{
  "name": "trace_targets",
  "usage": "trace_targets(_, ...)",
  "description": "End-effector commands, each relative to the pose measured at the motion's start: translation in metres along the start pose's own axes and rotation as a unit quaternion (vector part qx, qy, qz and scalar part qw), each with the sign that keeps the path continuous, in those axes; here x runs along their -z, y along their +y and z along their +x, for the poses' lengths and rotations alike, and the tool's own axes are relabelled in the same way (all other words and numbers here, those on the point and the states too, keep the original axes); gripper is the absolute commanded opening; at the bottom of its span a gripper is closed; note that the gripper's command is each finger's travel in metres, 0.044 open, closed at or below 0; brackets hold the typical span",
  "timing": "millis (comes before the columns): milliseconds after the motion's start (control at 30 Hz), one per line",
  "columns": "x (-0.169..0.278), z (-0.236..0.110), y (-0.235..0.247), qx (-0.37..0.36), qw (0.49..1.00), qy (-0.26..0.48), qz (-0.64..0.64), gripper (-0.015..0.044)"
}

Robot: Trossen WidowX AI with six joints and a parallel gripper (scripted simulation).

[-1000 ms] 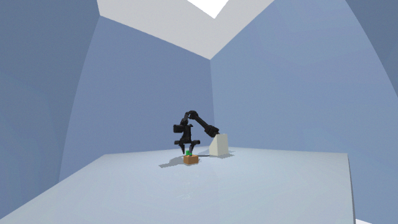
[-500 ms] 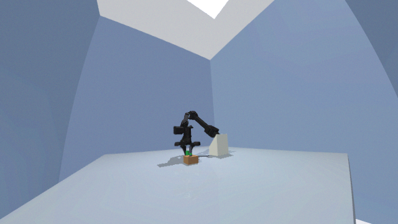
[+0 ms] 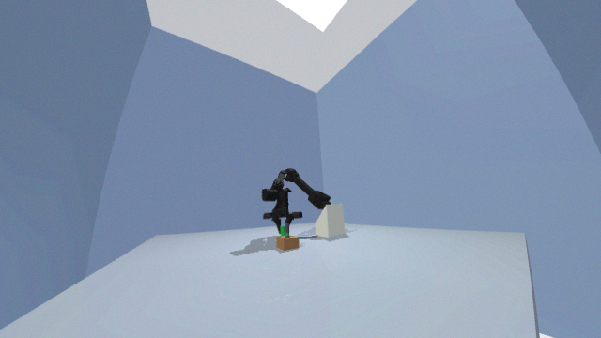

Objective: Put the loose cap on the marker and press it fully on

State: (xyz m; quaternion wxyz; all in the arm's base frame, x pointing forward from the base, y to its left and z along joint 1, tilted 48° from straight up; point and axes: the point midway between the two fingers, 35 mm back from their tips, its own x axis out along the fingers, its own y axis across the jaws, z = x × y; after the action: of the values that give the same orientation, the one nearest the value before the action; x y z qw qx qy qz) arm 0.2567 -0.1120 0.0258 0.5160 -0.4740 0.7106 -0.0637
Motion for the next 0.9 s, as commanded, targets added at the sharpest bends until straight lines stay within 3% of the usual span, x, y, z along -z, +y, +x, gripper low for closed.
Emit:
trace_targets(0, -0.002, -0.009, -0.003, 0.002, 1.0, -0.002, 0.005, 0.0)
trace_targets(567, -0.001, -0.044, -0.002, 0.002, 1.0, -0.001, 0.005, 0.0)
trace_targets(867, -0.025, -0.054, 0.001, -0.001, 1.0, -0.006, 0.004, 0.0)
